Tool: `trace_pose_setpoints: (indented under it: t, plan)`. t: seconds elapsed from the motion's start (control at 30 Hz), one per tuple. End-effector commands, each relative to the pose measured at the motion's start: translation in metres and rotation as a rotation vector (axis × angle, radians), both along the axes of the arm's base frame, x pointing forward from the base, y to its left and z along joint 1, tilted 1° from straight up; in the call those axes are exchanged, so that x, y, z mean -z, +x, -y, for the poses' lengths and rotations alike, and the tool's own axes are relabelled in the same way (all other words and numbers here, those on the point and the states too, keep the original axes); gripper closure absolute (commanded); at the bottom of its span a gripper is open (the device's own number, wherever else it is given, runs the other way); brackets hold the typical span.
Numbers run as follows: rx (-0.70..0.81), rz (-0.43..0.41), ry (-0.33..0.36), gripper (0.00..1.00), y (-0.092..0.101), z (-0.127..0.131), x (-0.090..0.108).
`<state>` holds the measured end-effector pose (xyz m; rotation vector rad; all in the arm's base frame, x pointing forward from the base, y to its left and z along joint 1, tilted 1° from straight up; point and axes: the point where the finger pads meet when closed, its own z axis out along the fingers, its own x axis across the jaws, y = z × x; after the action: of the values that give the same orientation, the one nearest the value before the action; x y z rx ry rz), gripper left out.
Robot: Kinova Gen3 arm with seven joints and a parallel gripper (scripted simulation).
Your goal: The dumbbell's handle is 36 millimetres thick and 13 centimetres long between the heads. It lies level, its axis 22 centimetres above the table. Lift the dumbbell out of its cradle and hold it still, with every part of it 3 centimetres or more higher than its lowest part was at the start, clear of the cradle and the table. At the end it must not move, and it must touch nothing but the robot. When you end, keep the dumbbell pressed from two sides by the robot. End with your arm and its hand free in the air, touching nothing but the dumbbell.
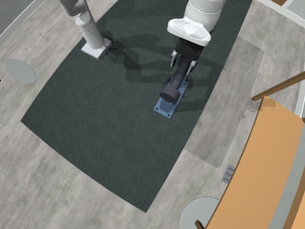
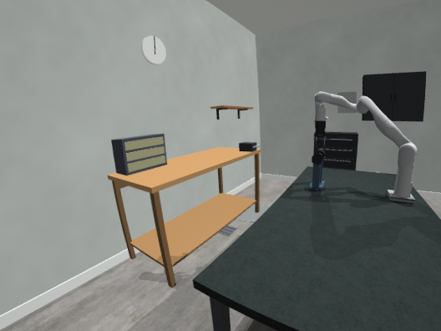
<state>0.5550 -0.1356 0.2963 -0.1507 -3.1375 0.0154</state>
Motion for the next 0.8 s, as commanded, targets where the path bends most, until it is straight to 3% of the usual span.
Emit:
trace_pose_setpoints:
  t: [0.0, 0.47, 0.63, 0.77]
  plan:
    - [-0.017, -0.002, 0.001, 0.0, 0.006, -0.011, 0.001]
    - [-0.019, -0.004, -0.001, 0.0, 0.007, -0.012, 0.001]
    - [-0.019, -0.004, -0.001, 0.0, 0.007, -0.012, 0.007]
    - [-0.02, -0.004, 0.0, 0.0, 0.008, -0.012, 0.026]
